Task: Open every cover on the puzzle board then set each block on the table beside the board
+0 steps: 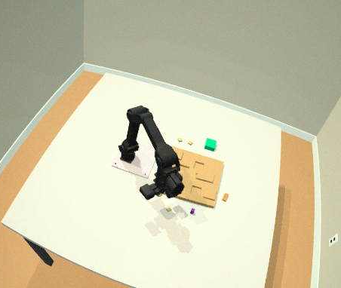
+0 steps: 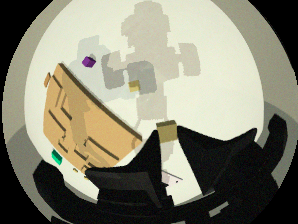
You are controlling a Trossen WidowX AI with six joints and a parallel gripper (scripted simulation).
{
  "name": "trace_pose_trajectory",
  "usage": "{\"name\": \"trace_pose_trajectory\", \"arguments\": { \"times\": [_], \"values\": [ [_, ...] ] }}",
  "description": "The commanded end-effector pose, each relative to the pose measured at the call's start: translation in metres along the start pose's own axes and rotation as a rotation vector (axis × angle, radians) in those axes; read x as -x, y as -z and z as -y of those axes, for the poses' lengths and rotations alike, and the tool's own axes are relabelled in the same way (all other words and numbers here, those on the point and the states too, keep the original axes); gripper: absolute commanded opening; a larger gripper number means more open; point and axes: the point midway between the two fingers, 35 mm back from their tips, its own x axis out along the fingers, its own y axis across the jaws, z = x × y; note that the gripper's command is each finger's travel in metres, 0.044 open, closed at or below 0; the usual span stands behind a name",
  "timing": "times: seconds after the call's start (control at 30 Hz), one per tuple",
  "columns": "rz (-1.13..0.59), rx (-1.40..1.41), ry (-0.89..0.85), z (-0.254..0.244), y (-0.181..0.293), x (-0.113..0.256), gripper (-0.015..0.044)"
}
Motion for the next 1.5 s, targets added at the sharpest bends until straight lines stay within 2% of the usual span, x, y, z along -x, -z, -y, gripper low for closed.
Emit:
{"name": "trace_pose_trajectory", "arguments": {
  "times": [0.0,1.47],
  "values": [
    [-0.003,0.005,-0.002,0.001,0.001,-0.006,0.0080],
    [-0.003,0.005,-0.002,0.001,-0.001,-0.078,0.0080]
  ]
}}
